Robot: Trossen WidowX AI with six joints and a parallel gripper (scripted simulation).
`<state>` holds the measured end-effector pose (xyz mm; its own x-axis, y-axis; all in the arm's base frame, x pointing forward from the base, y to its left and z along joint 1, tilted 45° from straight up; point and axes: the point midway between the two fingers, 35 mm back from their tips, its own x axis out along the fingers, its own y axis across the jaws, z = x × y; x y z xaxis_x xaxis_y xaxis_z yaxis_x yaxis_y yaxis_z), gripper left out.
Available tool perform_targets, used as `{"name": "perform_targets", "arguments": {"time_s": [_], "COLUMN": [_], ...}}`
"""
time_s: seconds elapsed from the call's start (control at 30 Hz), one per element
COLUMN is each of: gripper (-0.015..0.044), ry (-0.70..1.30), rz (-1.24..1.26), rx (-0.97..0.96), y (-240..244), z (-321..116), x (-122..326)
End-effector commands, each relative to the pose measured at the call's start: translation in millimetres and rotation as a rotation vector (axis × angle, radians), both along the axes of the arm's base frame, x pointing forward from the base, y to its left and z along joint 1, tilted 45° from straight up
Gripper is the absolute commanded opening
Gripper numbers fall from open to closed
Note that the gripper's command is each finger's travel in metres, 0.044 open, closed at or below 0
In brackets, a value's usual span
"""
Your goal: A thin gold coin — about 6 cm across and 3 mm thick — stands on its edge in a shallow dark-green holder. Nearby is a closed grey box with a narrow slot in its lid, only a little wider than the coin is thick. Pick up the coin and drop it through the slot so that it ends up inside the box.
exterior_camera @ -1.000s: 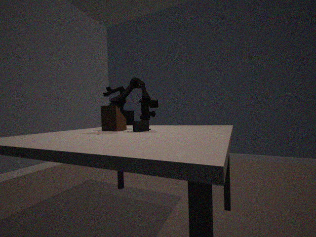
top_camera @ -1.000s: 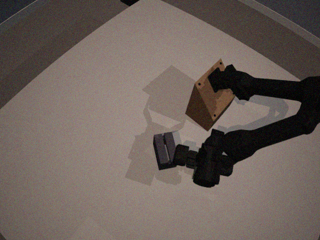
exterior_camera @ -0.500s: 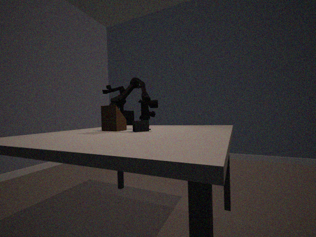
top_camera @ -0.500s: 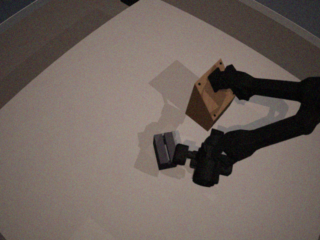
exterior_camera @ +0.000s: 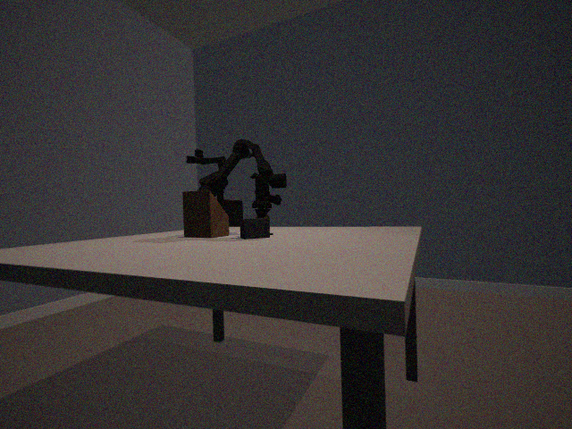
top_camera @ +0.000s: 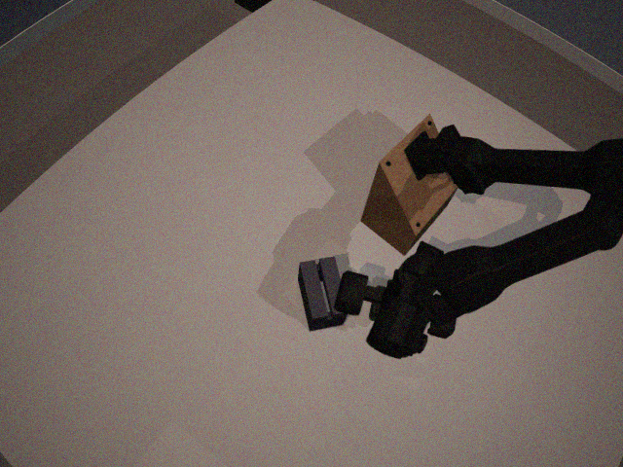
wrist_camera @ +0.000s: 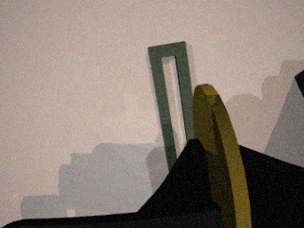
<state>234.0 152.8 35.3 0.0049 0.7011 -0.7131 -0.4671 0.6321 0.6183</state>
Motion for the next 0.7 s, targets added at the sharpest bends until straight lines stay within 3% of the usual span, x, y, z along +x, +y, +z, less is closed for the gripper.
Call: {"name": "perform_targets", "arguments": {"time_s": [0.0,0.67], "gripper": [0.0,0.0], "ry": [-0.008,-0.008], "rz": [0.005,0.004], "rx": [0.003,0.009], "y": [-5,-40], "z": [8,45], "x": [1,-4]}}
